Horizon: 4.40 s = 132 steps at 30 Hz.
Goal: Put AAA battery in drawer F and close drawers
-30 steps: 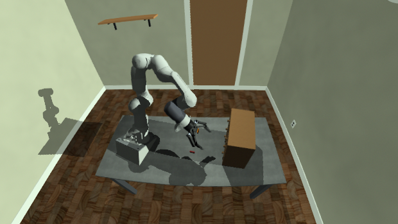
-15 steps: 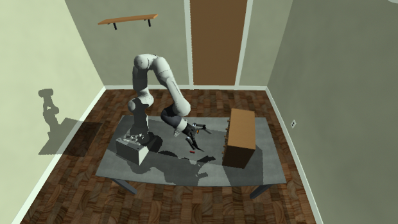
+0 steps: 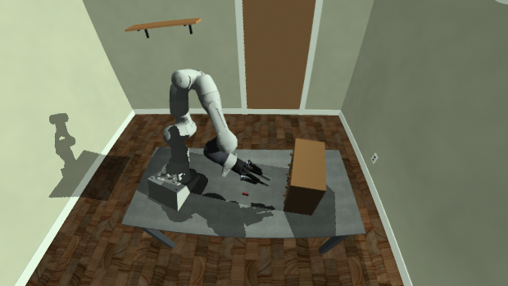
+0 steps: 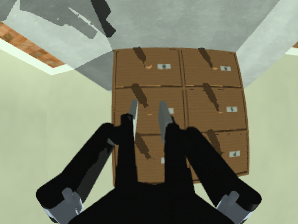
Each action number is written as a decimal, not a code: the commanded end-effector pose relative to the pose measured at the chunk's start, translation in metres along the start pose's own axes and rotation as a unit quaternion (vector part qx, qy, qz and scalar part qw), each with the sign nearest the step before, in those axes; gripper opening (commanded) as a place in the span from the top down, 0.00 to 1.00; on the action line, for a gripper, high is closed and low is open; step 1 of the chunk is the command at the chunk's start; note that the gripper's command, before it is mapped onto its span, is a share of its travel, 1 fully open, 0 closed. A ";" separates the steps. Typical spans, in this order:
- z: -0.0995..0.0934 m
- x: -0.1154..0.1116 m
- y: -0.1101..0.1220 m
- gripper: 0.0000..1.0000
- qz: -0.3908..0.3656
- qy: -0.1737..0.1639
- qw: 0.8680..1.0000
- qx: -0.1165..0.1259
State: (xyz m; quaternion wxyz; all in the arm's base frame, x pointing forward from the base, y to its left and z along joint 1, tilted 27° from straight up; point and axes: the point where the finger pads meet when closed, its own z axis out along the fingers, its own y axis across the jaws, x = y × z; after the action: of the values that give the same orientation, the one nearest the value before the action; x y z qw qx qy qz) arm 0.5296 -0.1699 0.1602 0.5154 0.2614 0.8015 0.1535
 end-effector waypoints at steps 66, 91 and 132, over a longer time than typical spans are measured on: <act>0.067 -0.019 0.004 0.80 -0.045 -0.014 0.999 -0.002; 0.068 -0.017 0.004 0.80 -0.045 -0.014 0.999 -0.002; 0.068 -0.017 0.005 0.80 -0.045 -0.014 0.999 -0.002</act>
State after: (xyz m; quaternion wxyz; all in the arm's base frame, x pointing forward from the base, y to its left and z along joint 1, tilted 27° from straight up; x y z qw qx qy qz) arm 0.5978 -0.1786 0.1474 0.5341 0.2264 0.8042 0.1292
